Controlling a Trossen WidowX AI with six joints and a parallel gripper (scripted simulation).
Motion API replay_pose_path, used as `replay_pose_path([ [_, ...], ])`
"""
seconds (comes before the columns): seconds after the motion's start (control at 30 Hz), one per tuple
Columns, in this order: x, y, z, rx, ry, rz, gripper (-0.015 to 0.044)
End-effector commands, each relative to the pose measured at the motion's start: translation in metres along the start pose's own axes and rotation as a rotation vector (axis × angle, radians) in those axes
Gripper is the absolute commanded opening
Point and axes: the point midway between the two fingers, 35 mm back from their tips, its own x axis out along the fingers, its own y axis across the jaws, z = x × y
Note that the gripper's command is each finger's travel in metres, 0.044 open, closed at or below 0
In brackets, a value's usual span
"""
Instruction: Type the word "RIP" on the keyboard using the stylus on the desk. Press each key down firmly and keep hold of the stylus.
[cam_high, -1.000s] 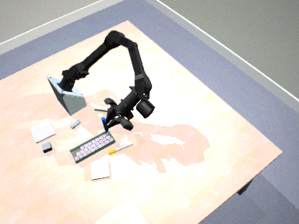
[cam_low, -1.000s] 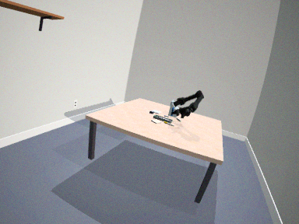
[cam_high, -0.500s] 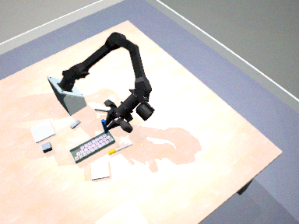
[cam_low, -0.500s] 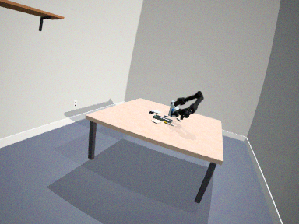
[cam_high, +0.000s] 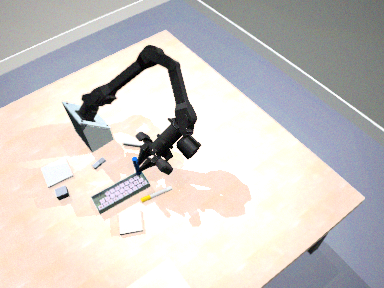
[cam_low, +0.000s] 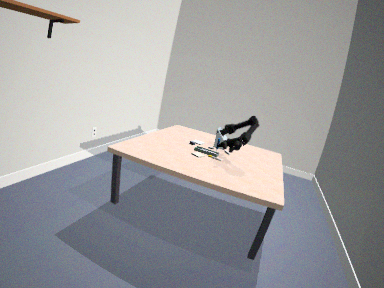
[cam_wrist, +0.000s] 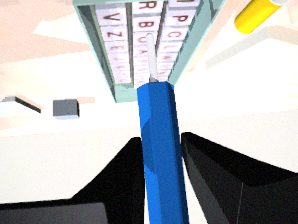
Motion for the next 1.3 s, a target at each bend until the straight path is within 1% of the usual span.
replay_pose_path([
  [0.0, 0.0009, -0.0028, 0.0016, 0.006, -0.003, 0.003, 0.0081],
  [1.27, 0.0042, -0.0012, 0.007, 0.006, -0.003, 0.003, 0.0081],
])
